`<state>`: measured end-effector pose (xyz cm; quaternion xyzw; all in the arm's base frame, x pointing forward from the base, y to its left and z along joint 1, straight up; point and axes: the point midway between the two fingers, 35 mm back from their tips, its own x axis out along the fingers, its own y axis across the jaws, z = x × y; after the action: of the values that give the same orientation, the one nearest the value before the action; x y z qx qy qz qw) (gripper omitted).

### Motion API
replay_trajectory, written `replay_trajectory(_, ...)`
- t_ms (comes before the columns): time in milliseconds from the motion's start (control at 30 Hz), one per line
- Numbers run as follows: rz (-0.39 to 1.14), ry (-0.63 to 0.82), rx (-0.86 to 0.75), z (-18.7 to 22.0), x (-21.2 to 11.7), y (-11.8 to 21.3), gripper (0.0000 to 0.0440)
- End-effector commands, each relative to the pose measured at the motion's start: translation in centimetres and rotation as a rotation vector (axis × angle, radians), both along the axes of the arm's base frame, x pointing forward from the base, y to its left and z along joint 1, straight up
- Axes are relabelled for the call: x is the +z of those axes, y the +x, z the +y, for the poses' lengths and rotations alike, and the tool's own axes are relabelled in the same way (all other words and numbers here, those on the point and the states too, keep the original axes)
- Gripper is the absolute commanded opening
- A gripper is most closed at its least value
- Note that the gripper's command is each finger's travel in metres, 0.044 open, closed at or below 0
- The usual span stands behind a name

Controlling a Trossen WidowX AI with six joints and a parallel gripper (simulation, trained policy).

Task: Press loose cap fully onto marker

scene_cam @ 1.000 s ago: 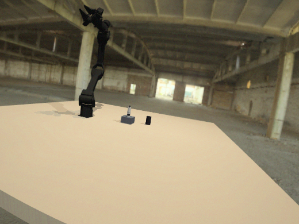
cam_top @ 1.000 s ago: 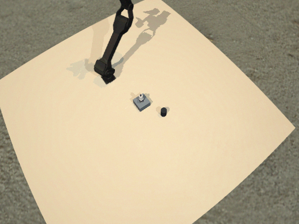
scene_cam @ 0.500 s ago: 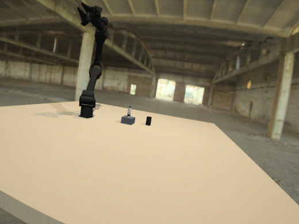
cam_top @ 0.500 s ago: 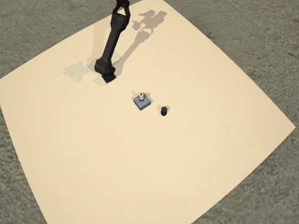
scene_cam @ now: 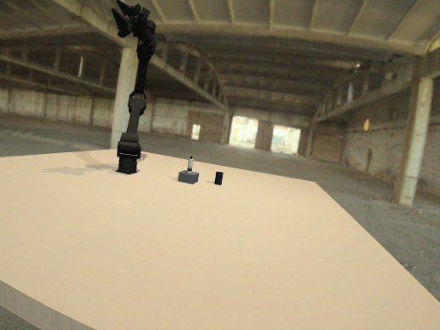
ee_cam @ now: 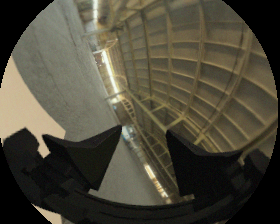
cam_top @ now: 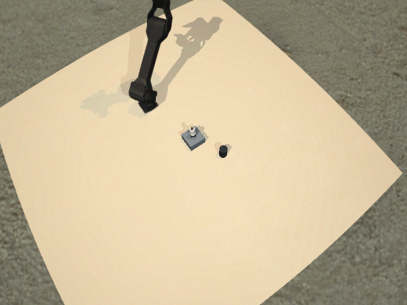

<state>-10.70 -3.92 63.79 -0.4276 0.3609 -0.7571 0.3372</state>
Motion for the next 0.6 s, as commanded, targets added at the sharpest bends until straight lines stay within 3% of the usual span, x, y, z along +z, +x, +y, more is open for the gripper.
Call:
replay_trajectory(0,0.013,0.033,0.040,-1.5,-0.3,0.9,0.0303)
replay_trajectory(567,0.041,0.126,0.164,-5.3,-1.8,3.6,0.0303)
